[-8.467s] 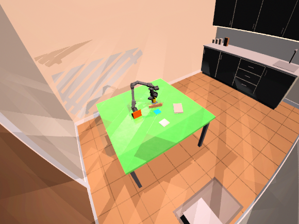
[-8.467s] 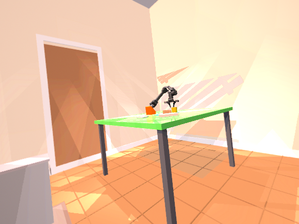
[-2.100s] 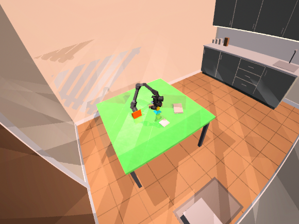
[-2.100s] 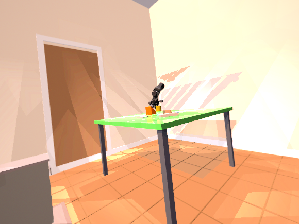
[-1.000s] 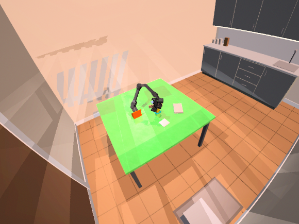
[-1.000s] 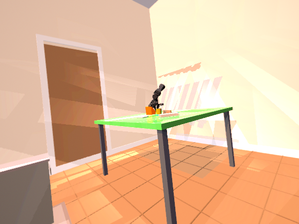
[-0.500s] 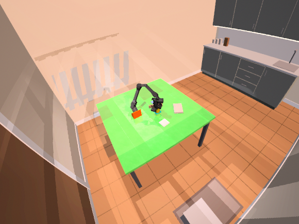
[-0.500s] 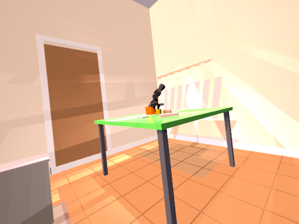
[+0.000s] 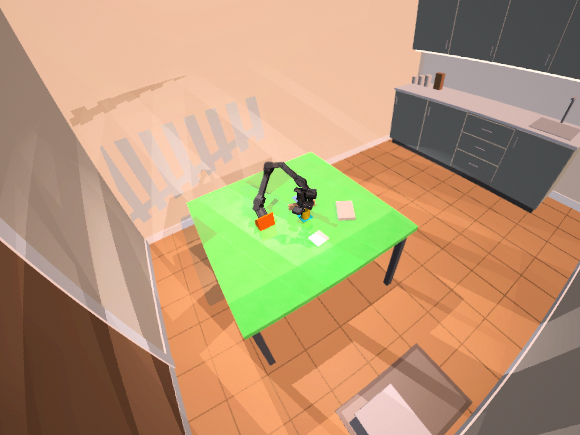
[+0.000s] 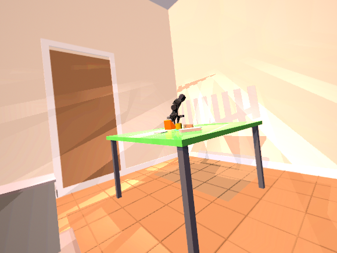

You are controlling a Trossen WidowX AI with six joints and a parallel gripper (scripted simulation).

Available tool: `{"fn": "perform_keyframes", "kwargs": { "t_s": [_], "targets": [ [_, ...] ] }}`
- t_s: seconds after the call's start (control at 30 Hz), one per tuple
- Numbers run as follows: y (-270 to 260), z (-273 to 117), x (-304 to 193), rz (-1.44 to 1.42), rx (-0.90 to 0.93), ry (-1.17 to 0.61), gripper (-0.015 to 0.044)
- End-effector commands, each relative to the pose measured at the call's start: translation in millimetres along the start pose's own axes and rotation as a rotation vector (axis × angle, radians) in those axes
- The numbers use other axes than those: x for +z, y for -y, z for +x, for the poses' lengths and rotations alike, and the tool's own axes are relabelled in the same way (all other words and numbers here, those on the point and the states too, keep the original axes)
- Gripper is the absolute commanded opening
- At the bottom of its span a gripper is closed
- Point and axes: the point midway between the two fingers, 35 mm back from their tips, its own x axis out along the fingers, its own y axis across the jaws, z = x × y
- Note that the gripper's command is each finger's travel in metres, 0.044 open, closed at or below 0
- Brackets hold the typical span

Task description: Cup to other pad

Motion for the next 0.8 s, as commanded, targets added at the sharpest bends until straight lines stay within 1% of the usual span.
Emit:
{"fn": "perform_keyframes", "kwargs": {
  "t_s": [0.0, 0.37, 0.53, 0.77],
  "targets": [
    [-1, -10, 3, -0.008, 0.001, 0.013, 0.0147],
    [1, -30, -2, -0.004, 0.002, 0.010, 0.0147],
    [2, -33, -5, -0.004, 0.002, 0.009, 0.0147],
    [2, -29, -5, 0.003, 0.003, 0.001, 0.0330]
  ]
}}
